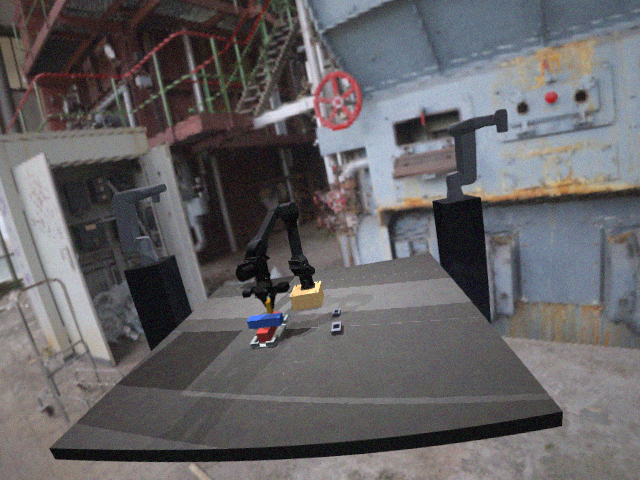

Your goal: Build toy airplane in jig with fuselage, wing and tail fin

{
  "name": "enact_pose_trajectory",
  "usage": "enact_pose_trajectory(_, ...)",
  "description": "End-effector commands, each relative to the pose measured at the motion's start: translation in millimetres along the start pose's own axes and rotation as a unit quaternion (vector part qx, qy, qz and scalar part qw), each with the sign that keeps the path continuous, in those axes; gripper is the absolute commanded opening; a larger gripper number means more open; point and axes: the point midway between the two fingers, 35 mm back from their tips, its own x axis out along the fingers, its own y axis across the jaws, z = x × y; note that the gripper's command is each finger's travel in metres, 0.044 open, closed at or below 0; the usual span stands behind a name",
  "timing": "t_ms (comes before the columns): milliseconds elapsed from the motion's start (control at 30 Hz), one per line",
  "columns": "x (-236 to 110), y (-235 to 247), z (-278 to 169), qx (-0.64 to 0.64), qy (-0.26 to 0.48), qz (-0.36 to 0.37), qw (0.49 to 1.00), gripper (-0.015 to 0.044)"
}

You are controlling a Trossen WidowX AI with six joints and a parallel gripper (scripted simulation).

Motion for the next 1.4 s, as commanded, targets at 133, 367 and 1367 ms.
enact_pose_trajectory(133, 14, 1, -3, -0.002, 0.007, 0.001, 1.000, 0.0065)
enact_pose_trajectory(367, 11, 1, -1, 0.000, 0.002, 0.001, 1.000, 0.0051)
enact_pose_trajectory(1367, -69, 0, 1, -0.002, 0.006, 0.001, 1.000, 0.0260)
